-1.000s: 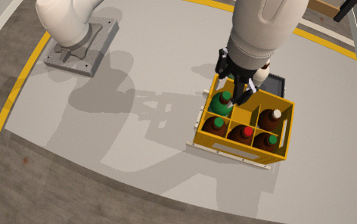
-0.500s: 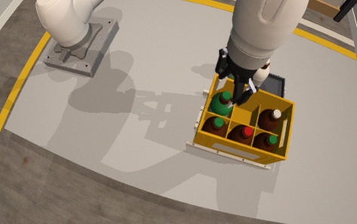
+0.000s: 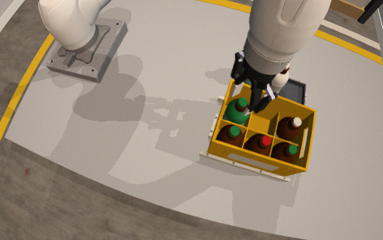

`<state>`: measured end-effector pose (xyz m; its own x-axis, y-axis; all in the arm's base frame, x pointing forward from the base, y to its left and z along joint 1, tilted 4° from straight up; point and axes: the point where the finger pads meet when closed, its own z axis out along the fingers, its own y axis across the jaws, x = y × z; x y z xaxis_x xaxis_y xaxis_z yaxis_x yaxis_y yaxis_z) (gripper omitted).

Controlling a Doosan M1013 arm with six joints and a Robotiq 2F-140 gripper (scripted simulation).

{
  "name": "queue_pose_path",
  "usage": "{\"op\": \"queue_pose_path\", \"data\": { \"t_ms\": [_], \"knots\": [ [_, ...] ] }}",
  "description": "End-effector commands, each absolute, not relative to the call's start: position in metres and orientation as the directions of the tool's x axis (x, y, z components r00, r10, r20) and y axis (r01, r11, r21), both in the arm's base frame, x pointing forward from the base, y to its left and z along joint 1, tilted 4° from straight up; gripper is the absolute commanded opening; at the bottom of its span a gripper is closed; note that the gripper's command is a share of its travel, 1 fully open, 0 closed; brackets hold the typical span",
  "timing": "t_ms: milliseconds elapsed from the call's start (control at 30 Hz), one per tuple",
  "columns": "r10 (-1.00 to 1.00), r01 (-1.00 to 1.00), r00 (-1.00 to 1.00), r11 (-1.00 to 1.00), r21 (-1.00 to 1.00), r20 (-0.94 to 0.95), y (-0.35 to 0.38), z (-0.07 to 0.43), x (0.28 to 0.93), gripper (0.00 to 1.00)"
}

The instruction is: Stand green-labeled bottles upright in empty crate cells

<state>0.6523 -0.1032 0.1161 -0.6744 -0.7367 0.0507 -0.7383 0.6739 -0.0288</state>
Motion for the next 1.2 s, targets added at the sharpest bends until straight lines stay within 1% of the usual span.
{"op": "queue_pose_path", "data": {
  "t_ms": [0, 833, 1167],
  "knots": [
    [-0.74, -0.742, -0.67, 0.67, -0.029, 0.057, -0.107, 0.113, 0.651, 0.38],
    [-0.74, -0.742, -0.67, 0.67, -0.029, 0.057, -0.106, 0.116, 0.651, 0.38],
    [-0.74, -0.742, -0.67, 0.67, -0.029, 0.057, -0.105, 0.131, 0.652, 0.38]
  ]
}}
